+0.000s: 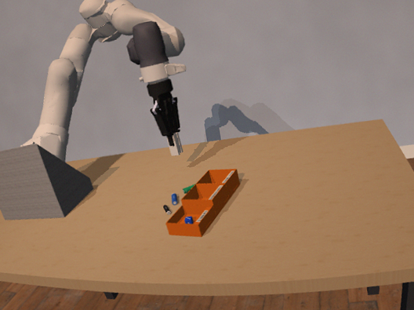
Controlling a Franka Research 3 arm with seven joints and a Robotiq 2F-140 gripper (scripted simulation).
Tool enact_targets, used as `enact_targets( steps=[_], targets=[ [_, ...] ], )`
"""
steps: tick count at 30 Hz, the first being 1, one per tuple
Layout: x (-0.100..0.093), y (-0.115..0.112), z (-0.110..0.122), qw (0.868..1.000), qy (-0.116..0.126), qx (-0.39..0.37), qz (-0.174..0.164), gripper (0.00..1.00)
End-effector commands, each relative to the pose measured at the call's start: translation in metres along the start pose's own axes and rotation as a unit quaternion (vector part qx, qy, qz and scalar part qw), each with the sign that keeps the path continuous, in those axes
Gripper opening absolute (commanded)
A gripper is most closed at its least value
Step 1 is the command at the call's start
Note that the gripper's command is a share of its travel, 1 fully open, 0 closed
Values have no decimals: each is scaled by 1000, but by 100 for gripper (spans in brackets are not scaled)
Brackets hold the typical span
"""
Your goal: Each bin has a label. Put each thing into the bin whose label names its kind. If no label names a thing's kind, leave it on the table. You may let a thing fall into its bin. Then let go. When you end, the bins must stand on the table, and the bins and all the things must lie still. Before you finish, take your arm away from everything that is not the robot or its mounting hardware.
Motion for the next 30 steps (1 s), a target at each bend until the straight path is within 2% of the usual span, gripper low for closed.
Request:
enact_targets(
  steps=[1, 11, 15, 17, 30],
  targets=[
    [-1, -1, 0, 1000, 1, 3, -1, 7],
    [-8, 0, 0, 1000, 1, 3, -1, 7],
    [-8, 16, 18, 1000, 1, 3, -1, 7],
    [-8, 16, 18, 1000, 1, 3, -1, 7],
    [-8, 68, 77, 1000, 1, 3, -1, 7]
  ],
)
Point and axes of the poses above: the point where the finger pads meet when closed, its own x axis out along the fingers, its own z axis across the jaws, y = z × x, the point moved 7 cm from there along -x, back along the fingers, and after that the axes turned 11 degrees about -x, right-handed, at the moved point
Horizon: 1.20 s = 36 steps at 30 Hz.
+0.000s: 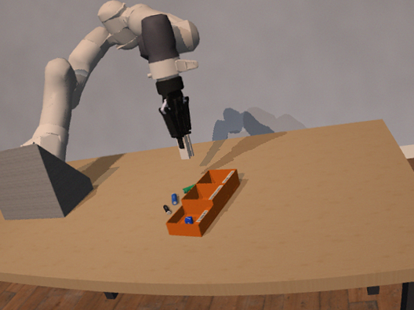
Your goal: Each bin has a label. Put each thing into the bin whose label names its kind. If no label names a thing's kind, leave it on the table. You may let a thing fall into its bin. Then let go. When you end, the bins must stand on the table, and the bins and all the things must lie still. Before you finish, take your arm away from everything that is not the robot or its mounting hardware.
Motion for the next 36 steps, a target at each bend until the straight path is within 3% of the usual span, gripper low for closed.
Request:
enact_targets(
  steps=[1, 10, 14, 26, 36],
  targets=[
    [3, 13, 9, 1000, 16, -19, -4, 7],
    [4, 42, 40, 1000, 16, -19, -4, 7],
    [5, 59, 57, 997, 16, 81, -6, 7],
    [7, 99, 97, 987, 3, 162, 1, 7],
    [7, 99, 97, 973, 0, 231, 2, 7]
  ],
)
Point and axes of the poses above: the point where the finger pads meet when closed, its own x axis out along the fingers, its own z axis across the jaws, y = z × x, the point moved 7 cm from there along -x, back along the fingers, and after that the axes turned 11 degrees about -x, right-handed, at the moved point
